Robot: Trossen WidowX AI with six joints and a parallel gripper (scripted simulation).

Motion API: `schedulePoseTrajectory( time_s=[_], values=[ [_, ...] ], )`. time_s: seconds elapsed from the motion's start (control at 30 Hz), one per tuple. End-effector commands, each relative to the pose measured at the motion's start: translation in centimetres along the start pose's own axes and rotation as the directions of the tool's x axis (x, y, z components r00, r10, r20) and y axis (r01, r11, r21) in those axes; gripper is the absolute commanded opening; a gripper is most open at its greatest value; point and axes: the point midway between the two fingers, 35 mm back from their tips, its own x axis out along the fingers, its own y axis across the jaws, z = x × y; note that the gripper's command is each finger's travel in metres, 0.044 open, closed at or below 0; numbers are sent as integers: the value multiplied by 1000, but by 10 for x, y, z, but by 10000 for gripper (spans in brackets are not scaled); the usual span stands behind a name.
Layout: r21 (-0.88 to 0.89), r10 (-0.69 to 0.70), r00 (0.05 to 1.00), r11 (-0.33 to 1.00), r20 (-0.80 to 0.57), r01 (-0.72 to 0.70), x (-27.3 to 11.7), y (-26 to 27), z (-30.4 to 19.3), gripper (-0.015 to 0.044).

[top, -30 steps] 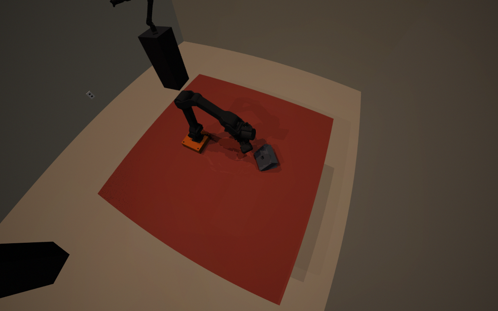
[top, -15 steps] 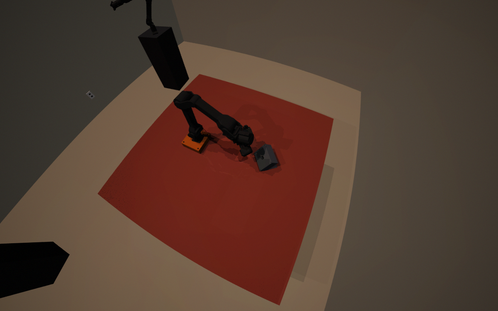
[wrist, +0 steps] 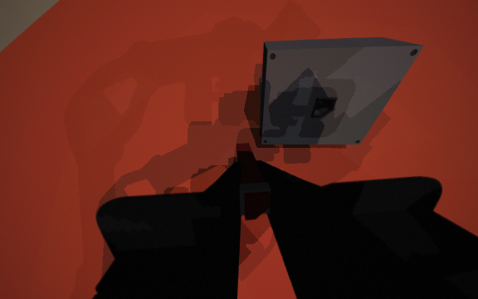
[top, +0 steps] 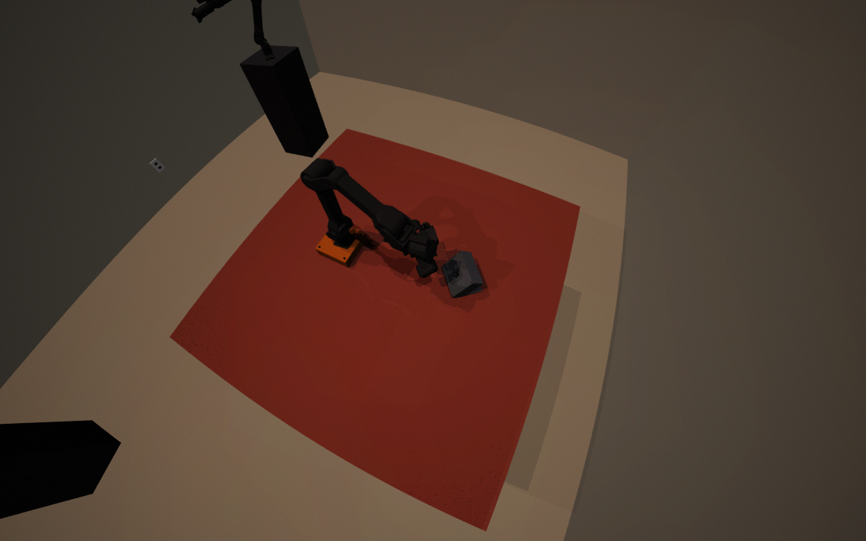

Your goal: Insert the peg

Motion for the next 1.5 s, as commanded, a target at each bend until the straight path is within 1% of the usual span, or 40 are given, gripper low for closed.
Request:
schedulePoseTrajectory(
  time_s=[0.0,1.47],
  values=[
    [0,-3,1000,1000,23,3,-1,-4,-2,0],
    [12,-80,961,997,263,80,-28,-49,-16,0]
  ],
)
